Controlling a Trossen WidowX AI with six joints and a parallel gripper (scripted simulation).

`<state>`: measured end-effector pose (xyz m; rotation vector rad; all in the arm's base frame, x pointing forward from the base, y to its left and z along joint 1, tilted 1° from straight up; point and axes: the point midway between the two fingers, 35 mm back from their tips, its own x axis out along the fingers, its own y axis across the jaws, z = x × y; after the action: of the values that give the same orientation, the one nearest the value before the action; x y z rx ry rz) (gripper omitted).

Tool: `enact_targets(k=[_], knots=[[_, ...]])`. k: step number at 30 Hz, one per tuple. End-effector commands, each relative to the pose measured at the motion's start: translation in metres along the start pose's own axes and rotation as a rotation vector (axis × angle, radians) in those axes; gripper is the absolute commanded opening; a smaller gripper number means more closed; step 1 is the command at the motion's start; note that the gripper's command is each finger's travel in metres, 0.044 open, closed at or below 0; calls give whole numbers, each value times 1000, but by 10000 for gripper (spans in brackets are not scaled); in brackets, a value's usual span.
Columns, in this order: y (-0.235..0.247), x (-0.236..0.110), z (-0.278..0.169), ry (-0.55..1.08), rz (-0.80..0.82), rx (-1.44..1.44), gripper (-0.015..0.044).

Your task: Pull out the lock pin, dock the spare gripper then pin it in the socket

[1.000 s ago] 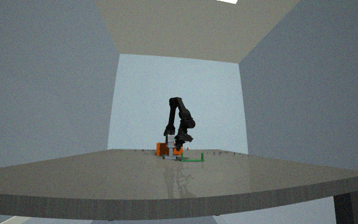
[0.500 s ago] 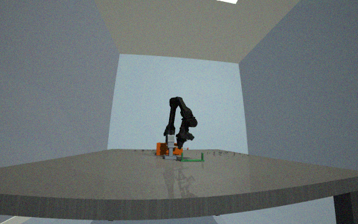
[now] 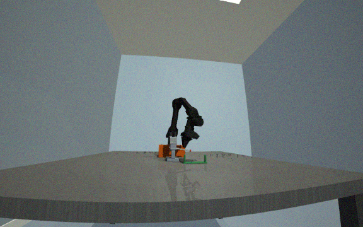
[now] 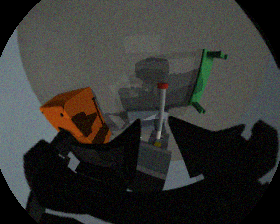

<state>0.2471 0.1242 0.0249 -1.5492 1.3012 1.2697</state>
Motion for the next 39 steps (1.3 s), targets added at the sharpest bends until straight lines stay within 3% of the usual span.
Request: enact_targets(k=[1,23,32,39], knots=[[0,-9,4,-2,-2,1,200],[8,-53,22,24,19,-13,200],[8,-45,18,27,20,-14,436],[8,-45,18,27,20,-14,440]])
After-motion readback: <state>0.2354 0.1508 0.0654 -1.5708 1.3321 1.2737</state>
